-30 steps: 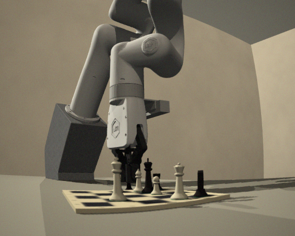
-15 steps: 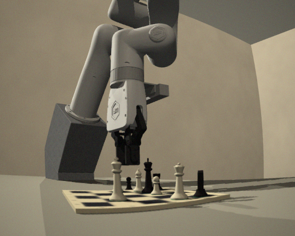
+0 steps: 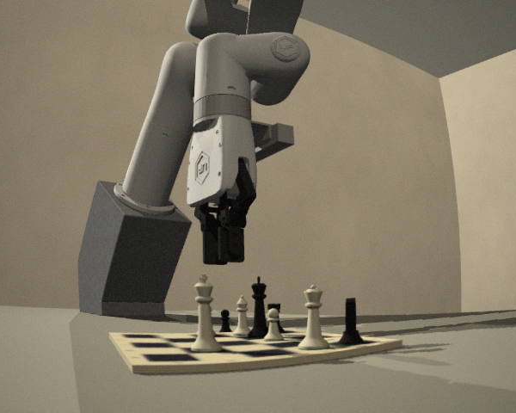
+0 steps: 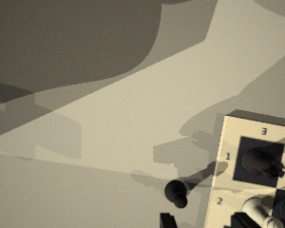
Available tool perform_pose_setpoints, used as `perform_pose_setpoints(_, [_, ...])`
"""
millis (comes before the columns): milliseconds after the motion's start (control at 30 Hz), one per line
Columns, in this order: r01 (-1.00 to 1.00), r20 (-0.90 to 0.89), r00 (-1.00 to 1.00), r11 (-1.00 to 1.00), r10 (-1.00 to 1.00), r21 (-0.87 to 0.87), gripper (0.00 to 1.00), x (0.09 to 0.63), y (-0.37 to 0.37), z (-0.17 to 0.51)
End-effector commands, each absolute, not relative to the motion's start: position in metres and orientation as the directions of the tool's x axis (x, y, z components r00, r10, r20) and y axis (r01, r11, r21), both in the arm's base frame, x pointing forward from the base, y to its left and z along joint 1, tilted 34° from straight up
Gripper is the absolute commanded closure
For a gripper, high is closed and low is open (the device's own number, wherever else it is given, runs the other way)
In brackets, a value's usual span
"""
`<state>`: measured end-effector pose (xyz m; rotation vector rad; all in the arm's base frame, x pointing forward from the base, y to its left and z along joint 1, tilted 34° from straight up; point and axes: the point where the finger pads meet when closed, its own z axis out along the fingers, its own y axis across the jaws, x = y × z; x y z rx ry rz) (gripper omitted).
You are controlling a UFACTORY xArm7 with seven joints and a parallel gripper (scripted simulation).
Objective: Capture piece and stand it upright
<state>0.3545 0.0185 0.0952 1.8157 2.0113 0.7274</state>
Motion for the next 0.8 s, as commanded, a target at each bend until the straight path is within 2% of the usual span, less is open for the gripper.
perform_pose_setpoints(0, [0.83,0.107,-0.139,0.057,0.985,0.554,0.65,0.3517,0.0173,0.1003])
perform_pose_setpoints(233, [0.83,0.107,-0.139,0.057,0.985,0.554,0.65,0.3508,0.0171,0.1017])
perform_pose_setpoints(267, [0.83,0.107,-0.139,0.057,0.985,0.554,0.0,0.3508,0.0171,0.1017])
perform_pose_setpoints(767, [0.83,0.107,-0.139,0.057,0.985,0.554,0.0,0.3508,0.0171,0.1017])
